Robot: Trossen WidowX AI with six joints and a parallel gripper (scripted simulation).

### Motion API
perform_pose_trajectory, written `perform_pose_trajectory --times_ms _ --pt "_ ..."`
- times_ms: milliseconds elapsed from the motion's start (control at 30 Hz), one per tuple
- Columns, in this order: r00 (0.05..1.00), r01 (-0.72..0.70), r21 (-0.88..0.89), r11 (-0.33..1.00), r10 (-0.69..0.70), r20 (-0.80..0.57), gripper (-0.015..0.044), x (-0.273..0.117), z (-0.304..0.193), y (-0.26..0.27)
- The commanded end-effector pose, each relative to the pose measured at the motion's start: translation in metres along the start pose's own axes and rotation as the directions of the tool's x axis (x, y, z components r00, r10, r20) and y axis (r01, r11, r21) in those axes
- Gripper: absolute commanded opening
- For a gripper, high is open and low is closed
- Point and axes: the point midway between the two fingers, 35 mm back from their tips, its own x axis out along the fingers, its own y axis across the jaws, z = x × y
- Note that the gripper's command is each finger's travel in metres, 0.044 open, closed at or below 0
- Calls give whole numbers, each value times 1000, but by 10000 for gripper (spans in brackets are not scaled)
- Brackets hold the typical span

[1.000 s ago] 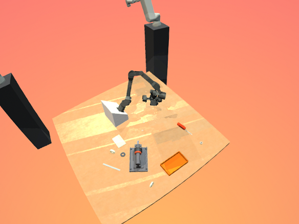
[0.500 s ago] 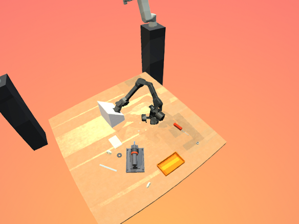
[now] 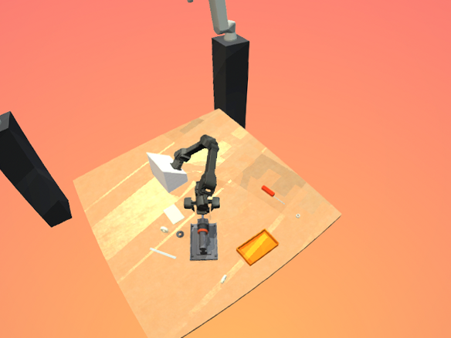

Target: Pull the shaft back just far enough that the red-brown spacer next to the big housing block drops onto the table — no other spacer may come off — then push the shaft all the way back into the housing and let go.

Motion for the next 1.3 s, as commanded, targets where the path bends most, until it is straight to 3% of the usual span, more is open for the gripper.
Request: perform_pose_trajectory --times_ms 0,1267 --pt "1000 -3 -20 1000 3 -1 440 0 7 -6" --pt "1000 -3 -20 1000 3 -1 440 0 12 -4"
